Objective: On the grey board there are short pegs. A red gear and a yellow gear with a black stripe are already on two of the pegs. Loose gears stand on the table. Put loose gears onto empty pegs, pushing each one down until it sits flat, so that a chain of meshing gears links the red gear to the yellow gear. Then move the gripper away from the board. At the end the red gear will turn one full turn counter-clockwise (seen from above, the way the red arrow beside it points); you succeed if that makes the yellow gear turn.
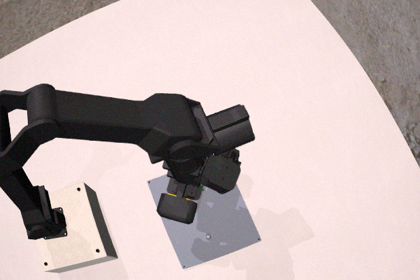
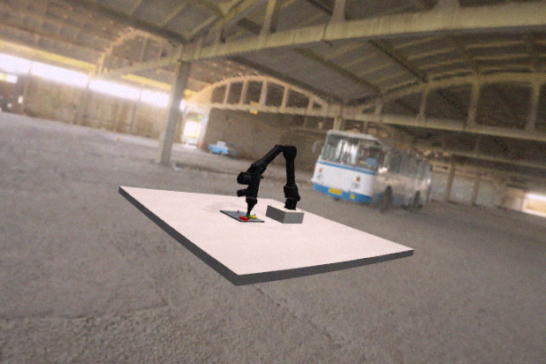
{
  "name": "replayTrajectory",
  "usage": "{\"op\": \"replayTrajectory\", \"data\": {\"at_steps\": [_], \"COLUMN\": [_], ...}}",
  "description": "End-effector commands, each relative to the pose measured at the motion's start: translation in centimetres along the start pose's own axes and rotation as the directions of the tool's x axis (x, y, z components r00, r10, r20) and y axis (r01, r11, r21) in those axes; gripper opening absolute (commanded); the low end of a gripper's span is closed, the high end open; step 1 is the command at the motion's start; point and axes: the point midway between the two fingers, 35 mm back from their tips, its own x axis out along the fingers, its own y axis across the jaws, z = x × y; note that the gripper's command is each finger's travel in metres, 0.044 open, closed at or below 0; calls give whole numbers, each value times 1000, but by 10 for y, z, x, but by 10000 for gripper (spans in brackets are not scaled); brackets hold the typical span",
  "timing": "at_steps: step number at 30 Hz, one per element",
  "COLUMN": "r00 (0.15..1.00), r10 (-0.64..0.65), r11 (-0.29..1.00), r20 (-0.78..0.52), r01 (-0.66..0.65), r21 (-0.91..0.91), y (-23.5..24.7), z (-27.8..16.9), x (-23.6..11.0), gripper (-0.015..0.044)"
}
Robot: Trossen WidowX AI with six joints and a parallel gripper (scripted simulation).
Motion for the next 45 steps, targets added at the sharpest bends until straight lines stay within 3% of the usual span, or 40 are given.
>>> {"op": "replayTrajectory", "data": {"at_steps": [1,12,18,22,28,32,33,37,43,45], "r00": [1000,1000,1000,1000,1000,1000,1000,1000,1000,1000], "r10": [1,1,1,1,1,1,0,0,0,0], "r11": [999,946,966,974,976,976,975,975,975,975], "r20": [0,0,0,0,0,0,3,3,2,2], "r01": [-1,-1,-1,-1,-1,-1,0,0,0,0], "r21": [41,323,259,227,217,216,223,223,223,223], "y": [0,-1,-1,0,0,0,-1,-3,-4,-4], "z": [-1,-1,-1,-1,-1,-1,-1,-4,-5,-5], "x": [1,2,-1,-7,-46,-47,-42,-87,-90,-90], "gripper": [0,0,140,140,140,140,166,271,429,440]}}
